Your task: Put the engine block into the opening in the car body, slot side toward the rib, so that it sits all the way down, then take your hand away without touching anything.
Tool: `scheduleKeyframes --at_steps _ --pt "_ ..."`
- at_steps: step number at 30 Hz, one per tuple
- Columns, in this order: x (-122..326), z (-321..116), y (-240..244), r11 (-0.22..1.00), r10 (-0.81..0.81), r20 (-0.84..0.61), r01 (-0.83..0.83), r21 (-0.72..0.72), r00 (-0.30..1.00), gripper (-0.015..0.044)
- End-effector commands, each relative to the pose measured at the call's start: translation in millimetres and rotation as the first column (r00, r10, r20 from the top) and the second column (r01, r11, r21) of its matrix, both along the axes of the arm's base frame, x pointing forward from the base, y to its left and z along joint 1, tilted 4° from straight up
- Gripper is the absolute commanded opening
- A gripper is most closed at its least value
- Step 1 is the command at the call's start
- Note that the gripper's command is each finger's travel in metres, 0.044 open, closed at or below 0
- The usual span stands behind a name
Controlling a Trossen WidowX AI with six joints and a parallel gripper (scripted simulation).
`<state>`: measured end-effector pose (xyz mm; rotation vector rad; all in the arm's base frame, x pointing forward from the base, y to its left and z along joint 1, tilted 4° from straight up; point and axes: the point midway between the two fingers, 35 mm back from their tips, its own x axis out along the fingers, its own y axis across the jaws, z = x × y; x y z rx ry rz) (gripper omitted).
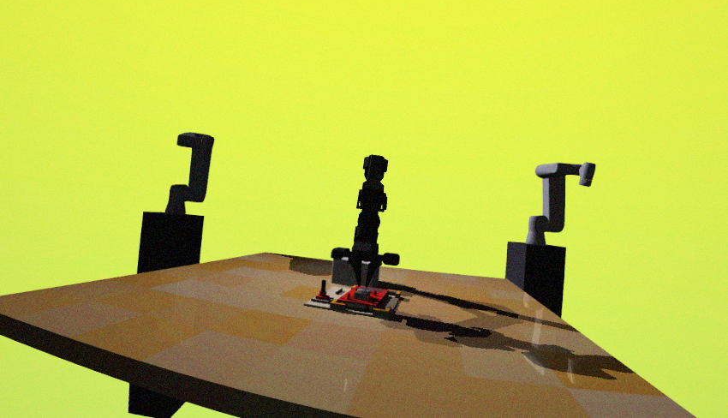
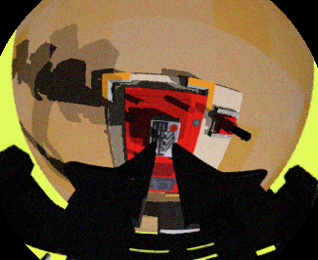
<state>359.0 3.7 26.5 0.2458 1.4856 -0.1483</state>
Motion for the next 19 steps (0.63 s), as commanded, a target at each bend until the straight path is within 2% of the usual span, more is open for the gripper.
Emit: scheduleKeyframes --at_steps 1,17,19 --pt "-0.3 0.5 0.1 1.0 -0.003 -0.001 0.003 0.001 1.0 0.0" --pt "-0.3 0.5 0.1 1.0 -0.003 -0.001 0.003 0.001 1.0 0.0" --pt "-0.3 0.5 0.1 1.0 -0.003 -0.001 0.003 0.001 1.0 0.0053"
